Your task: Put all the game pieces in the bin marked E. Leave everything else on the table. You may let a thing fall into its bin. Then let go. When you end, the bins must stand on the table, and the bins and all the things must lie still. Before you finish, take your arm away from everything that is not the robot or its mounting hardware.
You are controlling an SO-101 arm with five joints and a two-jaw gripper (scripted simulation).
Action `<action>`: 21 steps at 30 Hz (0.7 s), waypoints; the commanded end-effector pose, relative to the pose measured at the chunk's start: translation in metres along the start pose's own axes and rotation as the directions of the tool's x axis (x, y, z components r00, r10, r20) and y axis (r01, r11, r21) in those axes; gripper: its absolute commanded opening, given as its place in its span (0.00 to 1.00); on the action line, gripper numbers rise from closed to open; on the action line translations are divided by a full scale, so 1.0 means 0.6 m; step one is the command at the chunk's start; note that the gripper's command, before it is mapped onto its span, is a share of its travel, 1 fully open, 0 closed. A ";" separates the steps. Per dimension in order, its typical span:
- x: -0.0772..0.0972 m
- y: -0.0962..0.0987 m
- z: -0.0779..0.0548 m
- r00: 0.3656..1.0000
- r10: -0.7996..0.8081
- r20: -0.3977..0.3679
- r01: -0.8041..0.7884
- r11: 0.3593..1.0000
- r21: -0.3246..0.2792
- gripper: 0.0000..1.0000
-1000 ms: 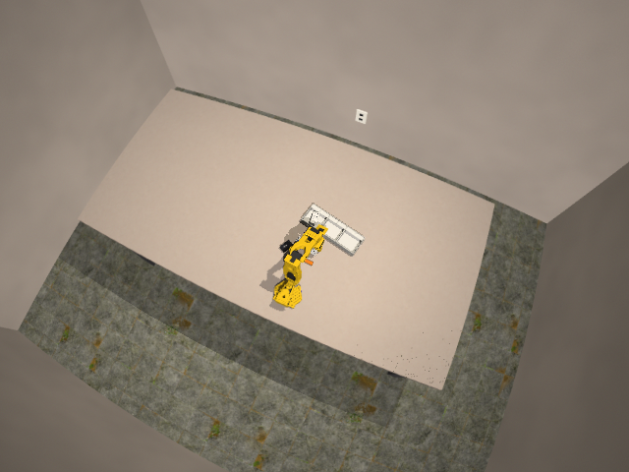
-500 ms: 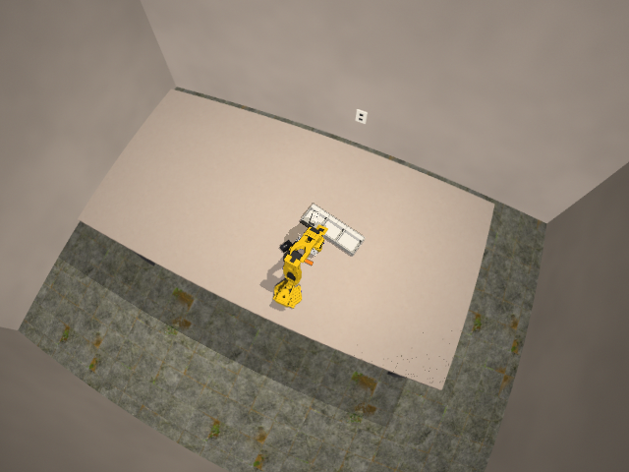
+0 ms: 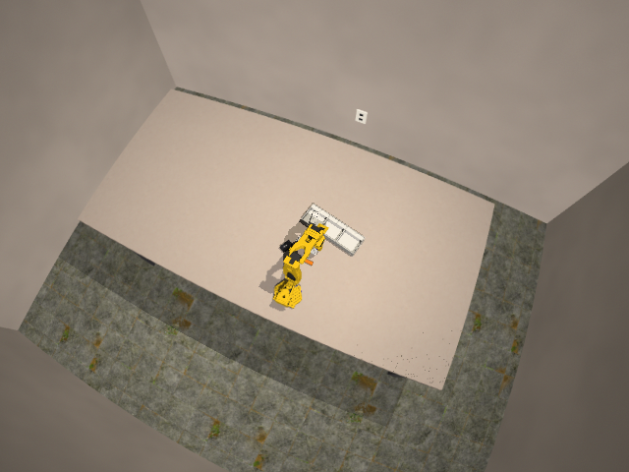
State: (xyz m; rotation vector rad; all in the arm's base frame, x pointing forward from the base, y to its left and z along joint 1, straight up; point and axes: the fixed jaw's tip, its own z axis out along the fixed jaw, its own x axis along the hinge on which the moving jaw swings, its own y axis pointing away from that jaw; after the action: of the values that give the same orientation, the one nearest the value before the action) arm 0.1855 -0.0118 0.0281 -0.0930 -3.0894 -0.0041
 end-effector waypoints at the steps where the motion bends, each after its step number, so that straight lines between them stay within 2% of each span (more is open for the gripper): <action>1: -0.012 -0.004 -0.035 0.998 -0.003 0.067 0.003 1.000 0.002 0.00; 6: -0.010 -0.004 -0.043 0.998 -0.003 0.067 0.003 1.000 0.002 0.00; 21: -0.020 0.001 -0.048 0.997 -0.012 0.080 0.011 1.000 0.003 0.00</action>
State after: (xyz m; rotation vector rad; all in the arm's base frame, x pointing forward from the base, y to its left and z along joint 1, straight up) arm 0.1892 -0.0133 0.0456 -0.0932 -3.1085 -0.0021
